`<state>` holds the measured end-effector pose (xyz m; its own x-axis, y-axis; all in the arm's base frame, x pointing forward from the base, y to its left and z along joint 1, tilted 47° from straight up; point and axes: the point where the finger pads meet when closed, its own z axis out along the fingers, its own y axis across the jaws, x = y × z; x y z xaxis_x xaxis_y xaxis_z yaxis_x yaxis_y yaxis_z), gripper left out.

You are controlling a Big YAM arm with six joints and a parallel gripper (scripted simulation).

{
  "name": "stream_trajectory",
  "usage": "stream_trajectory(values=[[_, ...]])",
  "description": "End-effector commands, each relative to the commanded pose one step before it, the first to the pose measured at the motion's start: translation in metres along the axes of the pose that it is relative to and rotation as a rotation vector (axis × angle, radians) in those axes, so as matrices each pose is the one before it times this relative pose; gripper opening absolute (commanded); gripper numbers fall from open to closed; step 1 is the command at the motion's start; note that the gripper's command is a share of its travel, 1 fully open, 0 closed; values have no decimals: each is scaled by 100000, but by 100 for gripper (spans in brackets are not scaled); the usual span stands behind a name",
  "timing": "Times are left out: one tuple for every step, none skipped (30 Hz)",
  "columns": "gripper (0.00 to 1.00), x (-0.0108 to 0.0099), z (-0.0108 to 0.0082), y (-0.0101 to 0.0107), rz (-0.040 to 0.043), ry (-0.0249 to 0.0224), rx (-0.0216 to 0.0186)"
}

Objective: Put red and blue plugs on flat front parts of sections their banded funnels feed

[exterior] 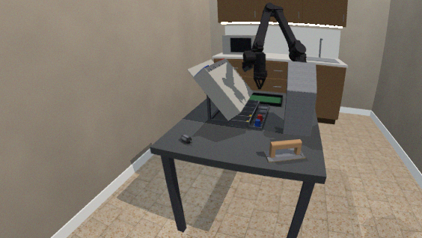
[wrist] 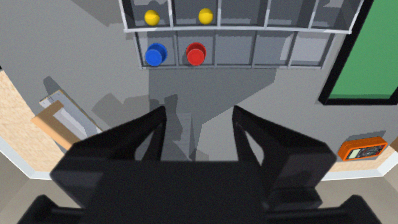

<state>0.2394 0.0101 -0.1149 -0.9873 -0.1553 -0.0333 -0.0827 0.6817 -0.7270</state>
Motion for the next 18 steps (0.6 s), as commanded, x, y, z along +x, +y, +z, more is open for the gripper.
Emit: stream_trajectory(values=[[59,-4,-2127,-984,-1187,-1129,42],[59,0,0,0,0,0,0],[59,-1528,-1002,-63,1999,-1819,-1197],[59,481,-356,-690,-684,594,475],[59,365,-370,-615,-521,487,311],[59,198,-402,-541,-290,279,170],[59,-25,-458,-457,16,-4,-11],[59,-95,-465,-419,102,-83,-63],[59,-166,-470,-379,205,-177,-126],[59,-255,-483,-336,328,-291,-200],[59,-350,-499,-292,457,-412,-274],[59,-371,-483,-263,492,-447,-293],[59,-364,-453,-237,482,-439,-286],[59,-32,-278,-270,22,-23,-3],[59,-23,-238,-234,19,-18,-4],[59,-25,-206,-199,16,-16,-2],[59,-20,-168,-164,13,-17,4],[59,0,0,0,0,0,0]])
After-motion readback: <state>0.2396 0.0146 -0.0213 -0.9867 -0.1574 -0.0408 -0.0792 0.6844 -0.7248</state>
